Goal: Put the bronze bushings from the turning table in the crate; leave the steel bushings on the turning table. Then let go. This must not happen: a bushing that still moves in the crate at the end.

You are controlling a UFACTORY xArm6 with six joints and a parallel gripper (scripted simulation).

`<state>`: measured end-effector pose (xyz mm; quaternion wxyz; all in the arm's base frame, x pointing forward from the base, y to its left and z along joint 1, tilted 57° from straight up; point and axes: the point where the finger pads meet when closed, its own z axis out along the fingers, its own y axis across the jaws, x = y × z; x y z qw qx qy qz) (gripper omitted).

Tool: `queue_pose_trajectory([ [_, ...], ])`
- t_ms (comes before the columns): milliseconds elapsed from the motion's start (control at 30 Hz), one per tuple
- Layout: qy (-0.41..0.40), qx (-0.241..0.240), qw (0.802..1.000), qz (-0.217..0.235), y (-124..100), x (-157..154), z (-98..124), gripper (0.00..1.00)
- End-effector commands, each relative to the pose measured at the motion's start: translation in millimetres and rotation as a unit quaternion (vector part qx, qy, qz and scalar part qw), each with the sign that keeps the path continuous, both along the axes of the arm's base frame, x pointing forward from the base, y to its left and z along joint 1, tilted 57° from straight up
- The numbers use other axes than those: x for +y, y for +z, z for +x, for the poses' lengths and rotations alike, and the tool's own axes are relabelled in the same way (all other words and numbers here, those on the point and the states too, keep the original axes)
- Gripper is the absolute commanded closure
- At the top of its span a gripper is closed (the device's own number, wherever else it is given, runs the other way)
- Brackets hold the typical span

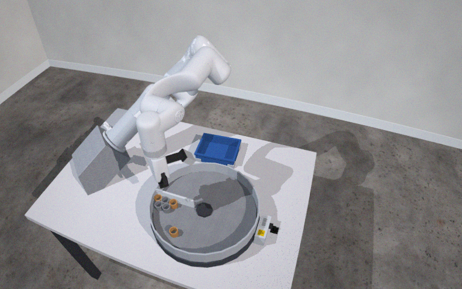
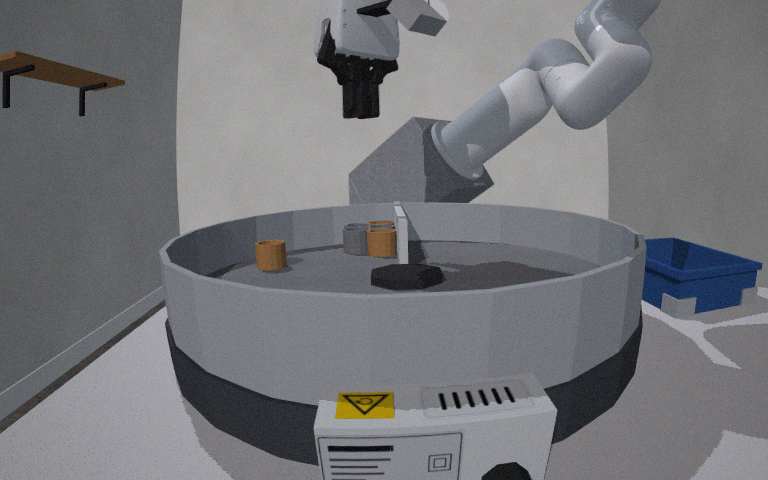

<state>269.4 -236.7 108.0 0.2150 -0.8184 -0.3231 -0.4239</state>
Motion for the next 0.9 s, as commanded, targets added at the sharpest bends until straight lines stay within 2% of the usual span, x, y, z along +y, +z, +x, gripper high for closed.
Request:
queue_pose_trajectory([
  [0,-0.001,0.0,1.0,-0.001,0.5,-1.3,0.0,0.87],
  [867,-0.001,0.0,1.0,-0.001,0.5,-1.3,0.0,0.87],
])
